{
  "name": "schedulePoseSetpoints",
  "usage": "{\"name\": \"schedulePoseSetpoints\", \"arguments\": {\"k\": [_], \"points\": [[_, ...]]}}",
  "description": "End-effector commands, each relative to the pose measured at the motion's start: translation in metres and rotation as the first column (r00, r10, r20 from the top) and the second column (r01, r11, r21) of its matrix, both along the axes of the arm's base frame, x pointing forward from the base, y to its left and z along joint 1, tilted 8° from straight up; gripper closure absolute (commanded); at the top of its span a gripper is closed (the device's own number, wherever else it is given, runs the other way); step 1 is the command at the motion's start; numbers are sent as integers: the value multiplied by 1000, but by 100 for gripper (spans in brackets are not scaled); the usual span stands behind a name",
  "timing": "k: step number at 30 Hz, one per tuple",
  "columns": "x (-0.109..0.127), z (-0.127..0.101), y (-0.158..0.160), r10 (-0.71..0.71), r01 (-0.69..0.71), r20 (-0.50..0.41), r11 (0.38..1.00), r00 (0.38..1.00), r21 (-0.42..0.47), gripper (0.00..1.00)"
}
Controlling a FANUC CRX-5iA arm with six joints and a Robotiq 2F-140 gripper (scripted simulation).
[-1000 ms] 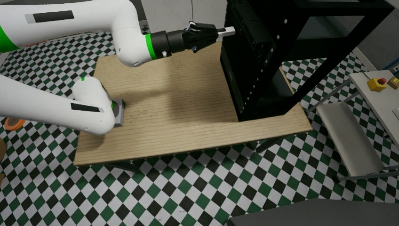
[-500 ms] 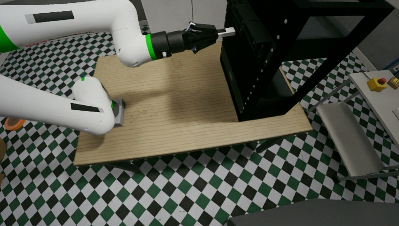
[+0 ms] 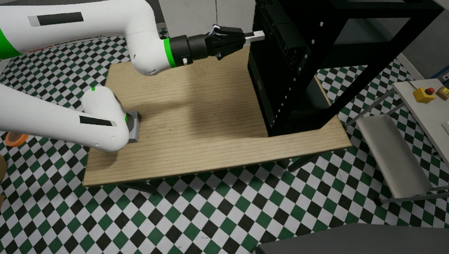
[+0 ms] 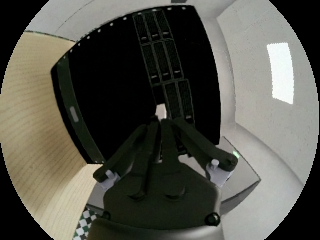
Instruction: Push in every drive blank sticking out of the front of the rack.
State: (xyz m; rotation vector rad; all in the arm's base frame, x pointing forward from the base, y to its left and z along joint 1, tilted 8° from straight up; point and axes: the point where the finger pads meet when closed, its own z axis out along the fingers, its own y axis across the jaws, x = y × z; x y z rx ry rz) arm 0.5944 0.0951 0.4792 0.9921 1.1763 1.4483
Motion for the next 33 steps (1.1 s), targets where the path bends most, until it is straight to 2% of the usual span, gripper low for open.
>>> {"name": "schedulePoseSetpoints", "arguments": {"k": [1, 33], "points": [[-1, 2, 0, -64, 63, -50, 998, 997, -20, 90], [9, 3, 2, -64, 63, -50, 998, 997, -20, 90]]}}
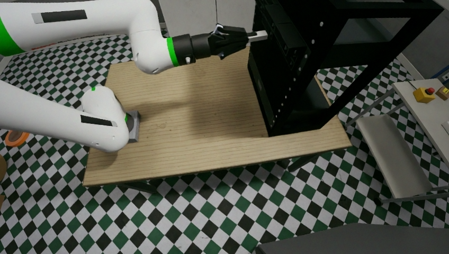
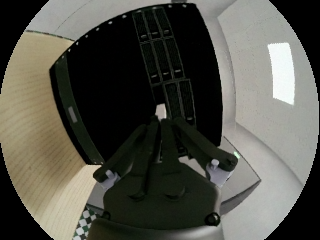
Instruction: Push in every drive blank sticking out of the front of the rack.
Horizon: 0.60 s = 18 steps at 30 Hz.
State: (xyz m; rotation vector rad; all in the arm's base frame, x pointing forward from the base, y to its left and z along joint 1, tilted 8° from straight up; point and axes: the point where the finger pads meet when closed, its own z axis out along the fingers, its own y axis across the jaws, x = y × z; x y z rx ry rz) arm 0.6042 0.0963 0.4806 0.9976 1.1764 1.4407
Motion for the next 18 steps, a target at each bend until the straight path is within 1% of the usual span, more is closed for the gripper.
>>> {"name": "schedulePoseSetpoints", "arguments": {"k": [1, 10, 18], "points": [[-1, 2, 0, -58, 57, -46, 998, 997, -18, 90], [9, 3, 2, -58, 57, -46, 998, 997, -18, 90], [9, 3, 2, -58, 57, -46, 998, 997, -18, 90]]}}
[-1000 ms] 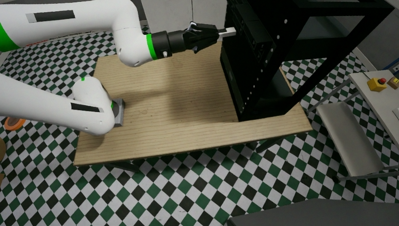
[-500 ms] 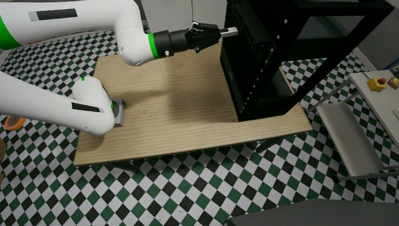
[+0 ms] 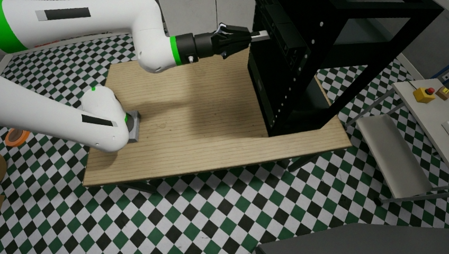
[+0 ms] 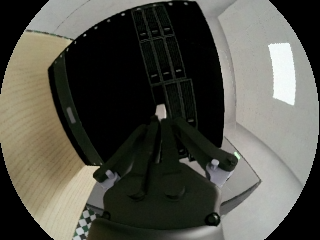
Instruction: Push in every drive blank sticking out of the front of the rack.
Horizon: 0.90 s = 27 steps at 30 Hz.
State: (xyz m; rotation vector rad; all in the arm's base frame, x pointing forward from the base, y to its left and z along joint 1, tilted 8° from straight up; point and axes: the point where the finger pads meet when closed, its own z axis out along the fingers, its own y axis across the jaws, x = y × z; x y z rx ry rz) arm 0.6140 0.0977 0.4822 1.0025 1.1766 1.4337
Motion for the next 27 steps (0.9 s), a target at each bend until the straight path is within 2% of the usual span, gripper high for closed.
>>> {"name": "schedulePoseSetpoints", "arguments": {"k": [1, 27], "points": [[0, 2, 0, -52, 51, -42, 999, 998, -16, 90], [12, 4, 2, -52, 51, -42, 999, 998, -16, 90]]}}
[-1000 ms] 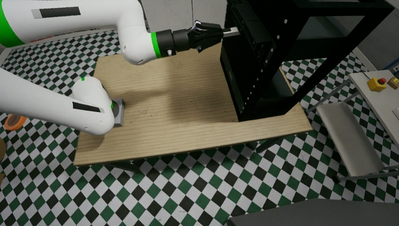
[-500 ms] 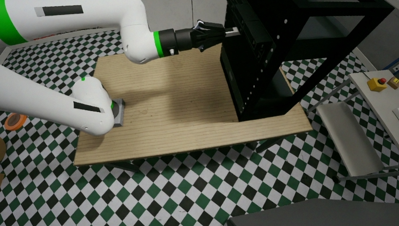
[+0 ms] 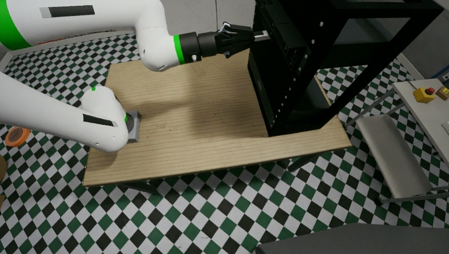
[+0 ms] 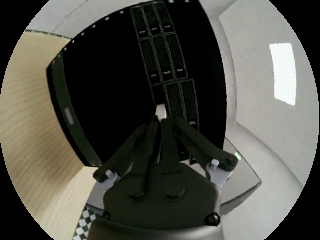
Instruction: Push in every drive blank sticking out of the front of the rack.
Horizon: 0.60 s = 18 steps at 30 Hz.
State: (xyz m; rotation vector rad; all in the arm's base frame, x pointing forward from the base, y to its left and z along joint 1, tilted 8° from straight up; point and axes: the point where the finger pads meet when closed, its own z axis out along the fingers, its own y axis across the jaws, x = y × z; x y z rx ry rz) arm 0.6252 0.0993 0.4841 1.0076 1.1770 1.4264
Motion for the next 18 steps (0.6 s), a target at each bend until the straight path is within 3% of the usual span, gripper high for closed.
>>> {"name": "schedulePoseSetpoints", "arguments": {"k": [1, 18], "points": [[1, 2, 1, -46, 46, -38, 999, 998, -14, 90], [4, 2, 1, -46, 46, -38, 999, 998, -14, 90]]}}
